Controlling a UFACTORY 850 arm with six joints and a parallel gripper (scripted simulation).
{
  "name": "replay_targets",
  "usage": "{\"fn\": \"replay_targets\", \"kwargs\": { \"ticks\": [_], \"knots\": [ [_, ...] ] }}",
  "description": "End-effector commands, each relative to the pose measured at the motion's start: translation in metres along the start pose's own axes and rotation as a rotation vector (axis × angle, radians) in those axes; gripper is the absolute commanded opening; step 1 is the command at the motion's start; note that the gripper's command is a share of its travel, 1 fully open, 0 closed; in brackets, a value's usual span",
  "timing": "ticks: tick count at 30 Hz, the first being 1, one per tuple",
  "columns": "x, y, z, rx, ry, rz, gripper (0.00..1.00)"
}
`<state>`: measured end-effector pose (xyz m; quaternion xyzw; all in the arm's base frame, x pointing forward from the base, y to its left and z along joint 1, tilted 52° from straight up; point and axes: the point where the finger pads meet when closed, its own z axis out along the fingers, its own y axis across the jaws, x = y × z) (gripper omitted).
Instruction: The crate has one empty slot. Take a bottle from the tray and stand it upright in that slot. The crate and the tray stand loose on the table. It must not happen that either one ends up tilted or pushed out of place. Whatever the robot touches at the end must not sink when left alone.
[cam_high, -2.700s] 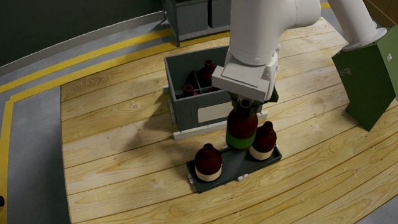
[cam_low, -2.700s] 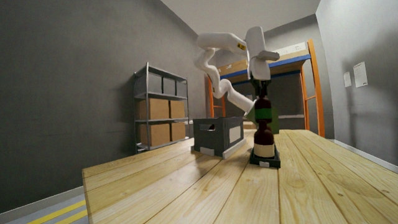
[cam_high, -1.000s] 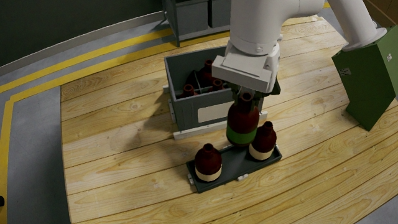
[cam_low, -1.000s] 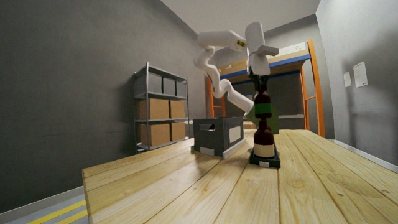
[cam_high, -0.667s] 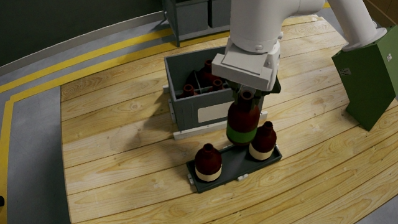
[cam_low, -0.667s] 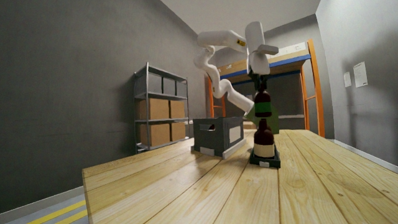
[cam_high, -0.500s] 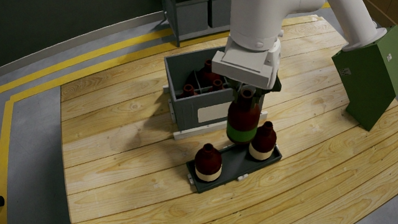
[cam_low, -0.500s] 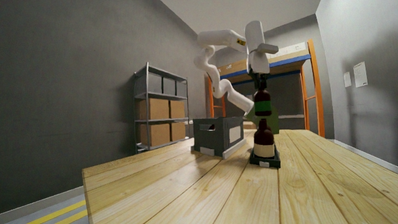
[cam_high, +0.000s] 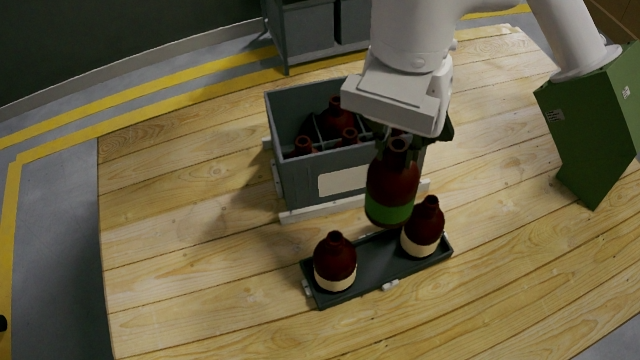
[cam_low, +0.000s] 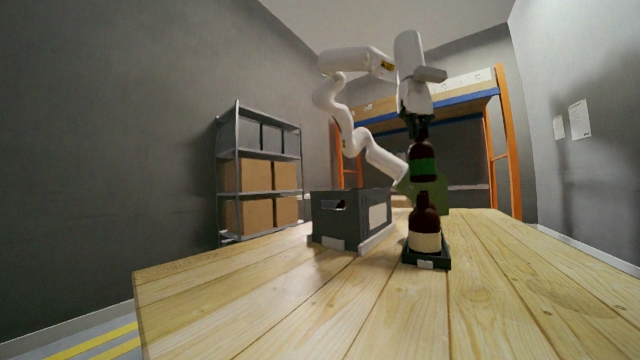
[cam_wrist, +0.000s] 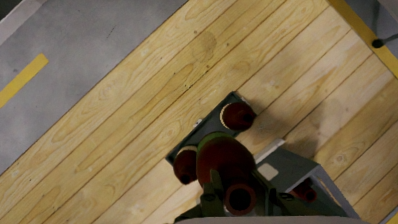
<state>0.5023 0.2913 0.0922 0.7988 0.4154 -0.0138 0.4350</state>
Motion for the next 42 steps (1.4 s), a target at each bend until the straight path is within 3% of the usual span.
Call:
{"fn": "replay_targets", "kwargs": {
  "ticks": [1,42],
  "knots": [
    [0.0005,0.0003,-0.0017,0.000,0.002,0.001,0.00],
    [-0.0020,0.0039,-0.0017,0.000,0.002,0.001,0.00]
  ]
}}
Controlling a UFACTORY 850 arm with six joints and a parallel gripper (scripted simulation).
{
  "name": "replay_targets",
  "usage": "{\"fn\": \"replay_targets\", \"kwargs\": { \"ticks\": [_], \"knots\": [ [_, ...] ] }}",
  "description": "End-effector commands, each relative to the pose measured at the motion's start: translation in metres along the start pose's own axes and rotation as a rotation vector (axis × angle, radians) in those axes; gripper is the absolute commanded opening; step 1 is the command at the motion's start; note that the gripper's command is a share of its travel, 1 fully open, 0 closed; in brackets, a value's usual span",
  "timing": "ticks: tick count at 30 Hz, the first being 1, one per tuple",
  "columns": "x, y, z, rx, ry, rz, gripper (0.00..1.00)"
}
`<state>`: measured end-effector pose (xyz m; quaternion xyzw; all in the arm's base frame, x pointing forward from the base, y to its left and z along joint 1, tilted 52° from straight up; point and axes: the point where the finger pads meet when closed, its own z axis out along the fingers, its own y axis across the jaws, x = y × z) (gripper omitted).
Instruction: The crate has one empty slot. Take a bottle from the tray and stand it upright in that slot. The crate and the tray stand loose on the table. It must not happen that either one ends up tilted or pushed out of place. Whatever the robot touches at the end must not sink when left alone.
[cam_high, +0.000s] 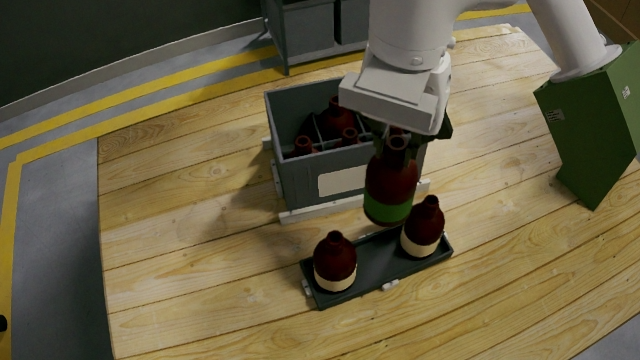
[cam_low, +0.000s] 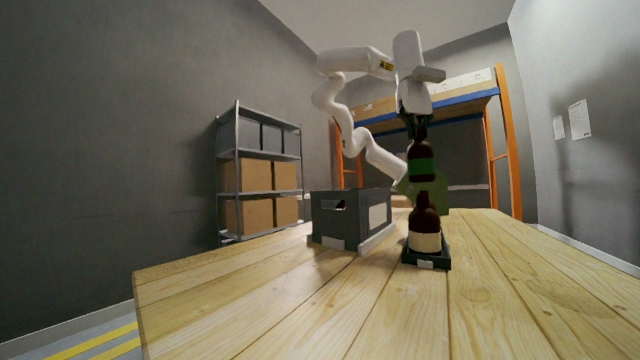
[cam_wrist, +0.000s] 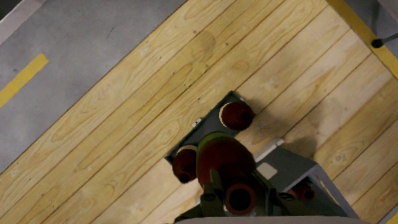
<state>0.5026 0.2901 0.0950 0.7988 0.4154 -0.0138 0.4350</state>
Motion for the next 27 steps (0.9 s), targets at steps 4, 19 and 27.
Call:
{"fn": "replay_targets", "kwargs": {
  "ticks": [4,19,27],
  "knots": [
    [-0.001,0.002,-0.001,0.000,0.002,0.001,0.00],
    [-0.006,0.010,-0.001,0.000,0.002,0.001,0.00],
    [-0.010,0.016,-0.001,0.000,0.002,0.001,0.00]
  ]
}}
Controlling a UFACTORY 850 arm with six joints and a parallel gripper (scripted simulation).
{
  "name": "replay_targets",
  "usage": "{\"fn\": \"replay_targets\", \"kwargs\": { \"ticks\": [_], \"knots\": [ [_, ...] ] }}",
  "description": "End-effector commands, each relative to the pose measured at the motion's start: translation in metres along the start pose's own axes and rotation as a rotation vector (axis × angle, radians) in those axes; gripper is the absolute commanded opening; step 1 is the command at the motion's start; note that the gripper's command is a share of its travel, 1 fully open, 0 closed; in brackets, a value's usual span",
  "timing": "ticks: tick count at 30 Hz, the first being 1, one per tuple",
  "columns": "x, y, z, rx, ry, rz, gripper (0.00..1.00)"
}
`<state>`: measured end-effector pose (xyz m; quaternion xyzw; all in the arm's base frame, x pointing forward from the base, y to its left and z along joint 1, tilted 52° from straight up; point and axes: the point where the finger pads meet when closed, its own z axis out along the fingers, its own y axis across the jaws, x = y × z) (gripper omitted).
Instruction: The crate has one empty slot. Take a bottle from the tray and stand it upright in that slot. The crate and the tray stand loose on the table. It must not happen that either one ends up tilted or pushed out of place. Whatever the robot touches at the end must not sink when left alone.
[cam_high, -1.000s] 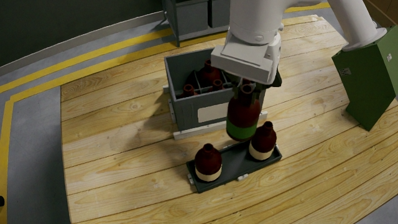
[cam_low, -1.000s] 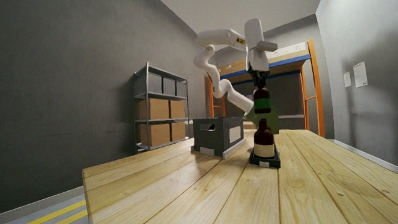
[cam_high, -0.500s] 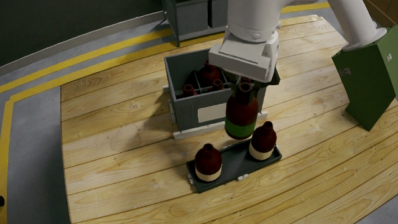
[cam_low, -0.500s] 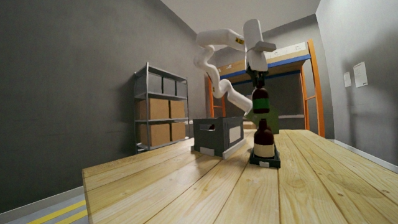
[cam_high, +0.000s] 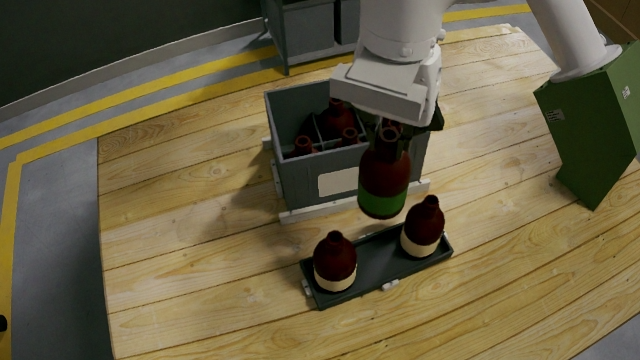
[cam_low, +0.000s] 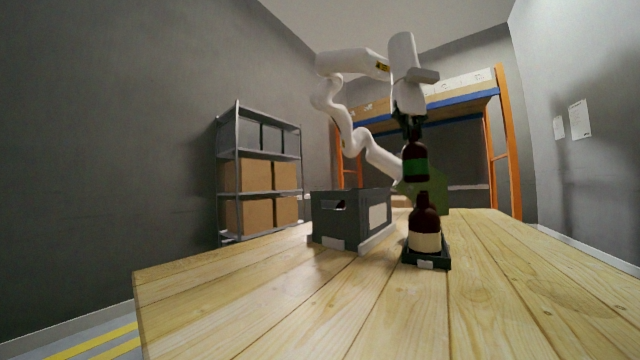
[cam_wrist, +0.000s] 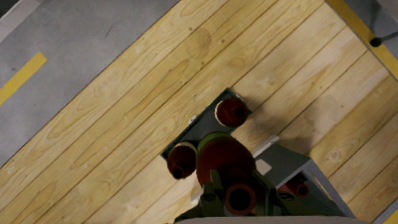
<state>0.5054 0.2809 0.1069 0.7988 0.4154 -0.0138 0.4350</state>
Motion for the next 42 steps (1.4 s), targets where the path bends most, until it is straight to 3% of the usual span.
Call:
{"fn": "replay_targets", "kwargs": {
  "ticks": [1,42],
  "knots": [
    [-0.002,0.005,-0.001,0.000,0.002,0.001,0.00],
    [-0.037,0.055,-0.001,0.000,0.002,0.001,0.00]
  ]
}}
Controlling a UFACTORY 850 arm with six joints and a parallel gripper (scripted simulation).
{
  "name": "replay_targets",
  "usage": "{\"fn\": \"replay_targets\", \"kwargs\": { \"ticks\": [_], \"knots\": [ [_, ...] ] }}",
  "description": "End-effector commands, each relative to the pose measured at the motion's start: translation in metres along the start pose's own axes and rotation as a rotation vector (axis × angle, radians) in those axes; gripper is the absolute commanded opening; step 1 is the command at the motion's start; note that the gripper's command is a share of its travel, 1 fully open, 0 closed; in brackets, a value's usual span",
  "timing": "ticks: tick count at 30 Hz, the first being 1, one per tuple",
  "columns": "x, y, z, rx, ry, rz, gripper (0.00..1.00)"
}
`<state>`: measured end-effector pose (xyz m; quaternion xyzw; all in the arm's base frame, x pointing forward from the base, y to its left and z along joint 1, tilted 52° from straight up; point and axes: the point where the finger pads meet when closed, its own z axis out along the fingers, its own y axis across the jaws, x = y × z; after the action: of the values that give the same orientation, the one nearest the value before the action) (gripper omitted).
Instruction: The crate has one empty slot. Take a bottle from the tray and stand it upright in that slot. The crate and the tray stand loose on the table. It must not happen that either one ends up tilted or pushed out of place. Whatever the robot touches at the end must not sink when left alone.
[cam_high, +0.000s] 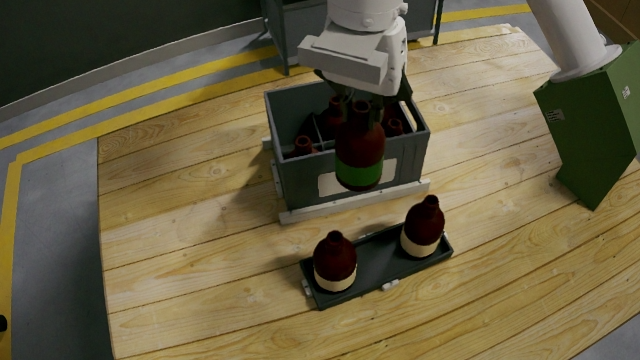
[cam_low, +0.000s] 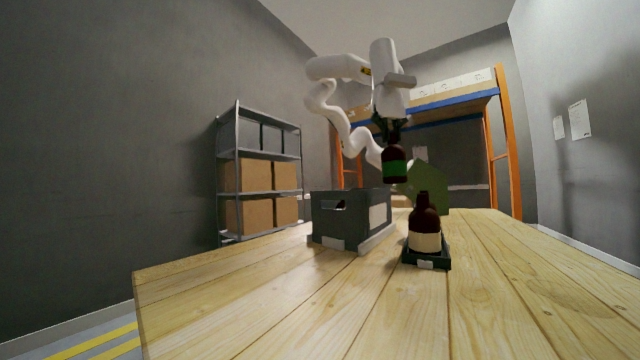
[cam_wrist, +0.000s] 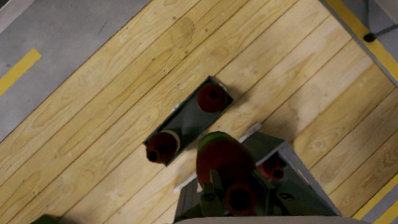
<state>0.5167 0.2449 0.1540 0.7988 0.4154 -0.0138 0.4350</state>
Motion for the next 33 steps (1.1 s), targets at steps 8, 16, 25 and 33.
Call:
{"fn": "replay_targets", "kwargs": {
  "ticks": [8,16,25,33],
  "knots": [
    [-0.012,0.018,-0.001,0.000,0.002,0.001,0.00],
    [-0.023,0.034,-0.001,0.000,0.002,0.001,0.00],
    [-0.032,0.048,-0.001,0.000,0.002,0.001,0.00],
    [-0.043,0.064,-0.001,0.000,0.002,0.001,0.00]
  ]
}}
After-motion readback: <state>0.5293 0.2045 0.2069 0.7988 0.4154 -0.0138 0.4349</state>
